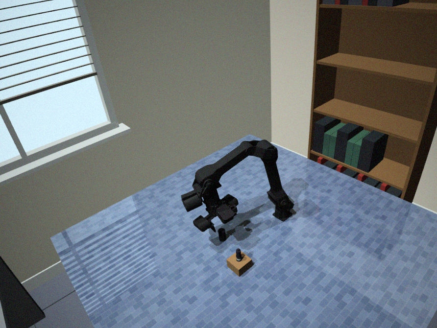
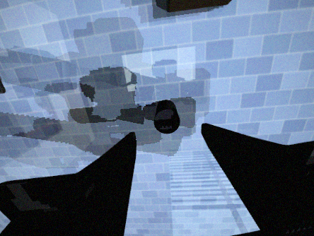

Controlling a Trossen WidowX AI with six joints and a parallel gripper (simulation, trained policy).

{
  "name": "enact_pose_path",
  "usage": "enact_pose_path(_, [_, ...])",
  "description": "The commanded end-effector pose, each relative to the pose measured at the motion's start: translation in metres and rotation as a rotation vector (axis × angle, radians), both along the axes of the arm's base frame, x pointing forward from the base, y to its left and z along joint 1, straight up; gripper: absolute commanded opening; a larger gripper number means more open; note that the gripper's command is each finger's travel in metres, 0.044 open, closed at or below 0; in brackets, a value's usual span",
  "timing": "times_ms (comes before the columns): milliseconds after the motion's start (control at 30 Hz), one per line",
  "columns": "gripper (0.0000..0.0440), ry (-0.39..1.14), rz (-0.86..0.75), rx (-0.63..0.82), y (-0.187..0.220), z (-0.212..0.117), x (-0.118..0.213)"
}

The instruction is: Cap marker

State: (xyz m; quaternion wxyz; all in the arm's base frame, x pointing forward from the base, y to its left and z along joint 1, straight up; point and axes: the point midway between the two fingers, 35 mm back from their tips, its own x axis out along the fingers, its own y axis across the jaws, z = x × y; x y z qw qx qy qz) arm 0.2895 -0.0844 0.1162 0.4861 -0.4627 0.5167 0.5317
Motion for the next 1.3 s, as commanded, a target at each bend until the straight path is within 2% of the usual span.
enact_pose_path(0, [0.0296,0.032,0.017,0.027,0.0,-0.015,-0.003])
enact_pose_path(400, [0.0266,0.074,0.093,0.062,0.002,-0.052,-0.008])
enact_pose_path(567, [0.024,0.073,0.13,0.05,0.001,-0.058,-0.009])
enact_pose_path(633, [0.0207,0.068,0.143,0.04,0.0,-0.058,-0.008])
enact_pose_path(833, [0.0051,0.045,0.177,0.021,0.0,-0.048,-0.007])
enact_pose_path(1267, [0.0037,-0.047,0.257,-0.033,0.003,-0.01,0.011])
